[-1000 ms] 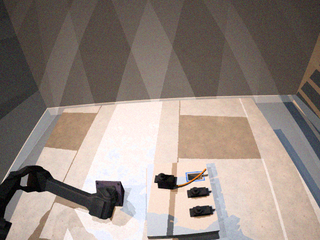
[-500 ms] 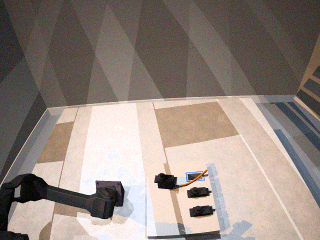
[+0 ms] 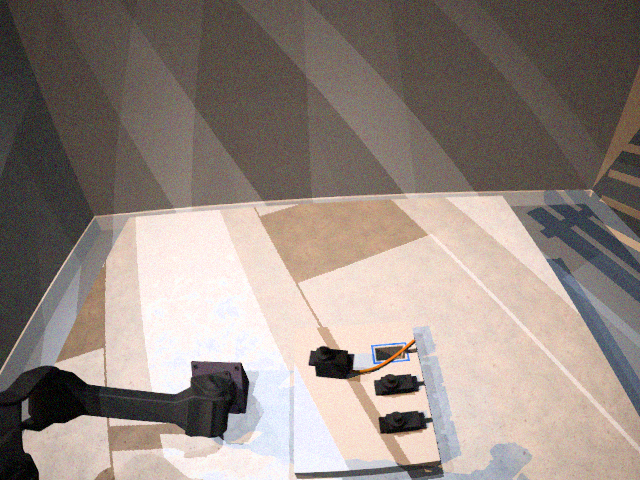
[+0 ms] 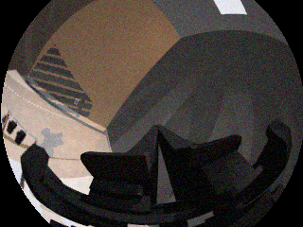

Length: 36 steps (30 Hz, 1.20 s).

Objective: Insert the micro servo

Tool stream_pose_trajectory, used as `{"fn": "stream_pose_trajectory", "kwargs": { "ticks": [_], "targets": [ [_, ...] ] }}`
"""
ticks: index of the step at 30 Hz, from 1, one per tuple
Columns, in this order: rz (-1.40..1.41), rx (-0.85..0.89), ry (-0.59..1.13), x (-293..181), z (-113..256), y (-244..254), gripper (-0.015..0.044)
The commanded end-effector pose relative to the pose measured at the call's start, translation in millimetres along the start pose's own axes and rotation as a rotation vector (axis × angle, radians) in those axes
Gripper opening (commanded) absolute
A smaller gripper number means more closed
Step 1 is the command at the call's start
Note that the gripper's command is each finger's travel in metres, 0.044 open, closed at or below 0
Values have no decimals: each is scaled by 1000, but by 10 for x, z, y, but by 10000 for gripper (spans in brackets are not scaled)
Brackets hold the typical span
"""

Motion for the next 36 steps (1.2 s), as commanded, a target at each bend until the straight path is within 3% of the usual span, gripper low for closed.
{"fn": "stream_pose_trajectory", "kwargs": {
  "ticks": [1,22,36],
  "targets": [
    [-91,84,7,-47,-183,178,0],
    [-515,535,196,-131,-949,1345,0],
    [-657,738,352,-62,-1136,2011,0]
  ]
}}
Point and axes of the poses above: the point midway between the two fingers, 35 mm back from their tips, its own z axis back along the fingers, its own y axis across the jaws, x = y × z, the point moved 4 cm from there along z, back along the fingers, and after that the axes turned 15 degrees about -z, right-handed, at the moved point
